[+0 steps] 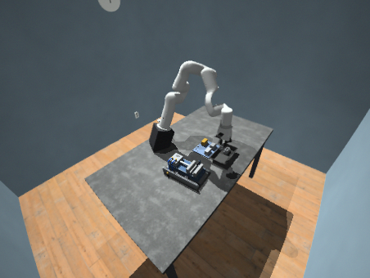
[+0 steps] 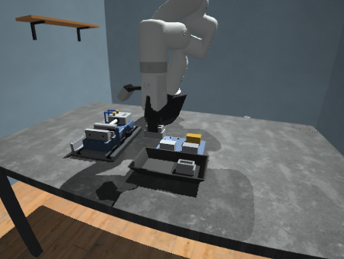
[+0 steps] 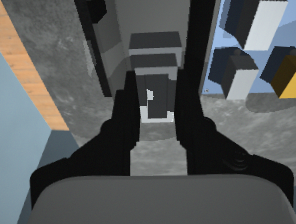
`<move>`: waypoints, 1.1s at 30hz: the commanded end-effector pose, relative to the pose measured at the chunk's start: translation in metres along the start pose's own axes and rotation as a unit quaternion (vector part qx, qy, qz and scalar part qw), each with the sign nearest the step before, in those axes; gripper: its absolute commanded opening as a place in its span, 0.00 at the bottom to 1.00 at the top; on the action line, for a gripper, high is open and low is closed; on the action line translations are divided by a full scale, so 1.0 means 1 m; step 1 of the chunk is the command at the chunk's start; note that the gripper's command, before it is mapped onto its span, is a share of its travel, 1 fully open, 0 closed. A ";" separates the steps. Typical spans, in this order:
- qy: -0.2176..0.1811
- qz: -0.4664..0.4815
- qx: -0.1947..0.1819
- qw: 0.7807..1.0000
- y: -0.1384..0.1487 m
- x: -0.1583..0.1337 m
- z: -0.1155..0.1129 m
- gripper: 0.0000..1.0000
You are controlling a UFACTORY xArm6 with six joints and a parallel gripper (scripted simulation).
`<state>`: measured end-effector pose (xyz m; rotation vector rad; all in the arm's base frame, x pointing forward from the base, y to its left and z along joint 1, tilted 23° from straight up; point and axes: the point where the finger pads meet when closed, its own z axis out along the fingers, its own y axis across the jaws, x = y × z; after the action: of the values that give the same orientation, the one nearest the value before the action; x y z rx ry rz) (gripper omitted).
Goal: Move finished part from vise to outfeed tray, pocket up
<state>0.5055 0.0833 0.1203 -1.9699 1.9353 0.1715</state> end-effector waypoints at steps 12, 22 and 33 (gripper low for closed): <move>0.000 0.000 0.002 1.000 -0.002 0.000 -0.002 0.00; 0.000 0.000 0.002 1.000 -0.002 0.000 0.000 0.00; 0.000 0.000 0.002 1.000 -0.002 0.000 0.008 0.00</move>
<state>0.5066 0.0854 0.1146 -1.9694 1.9359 0.1716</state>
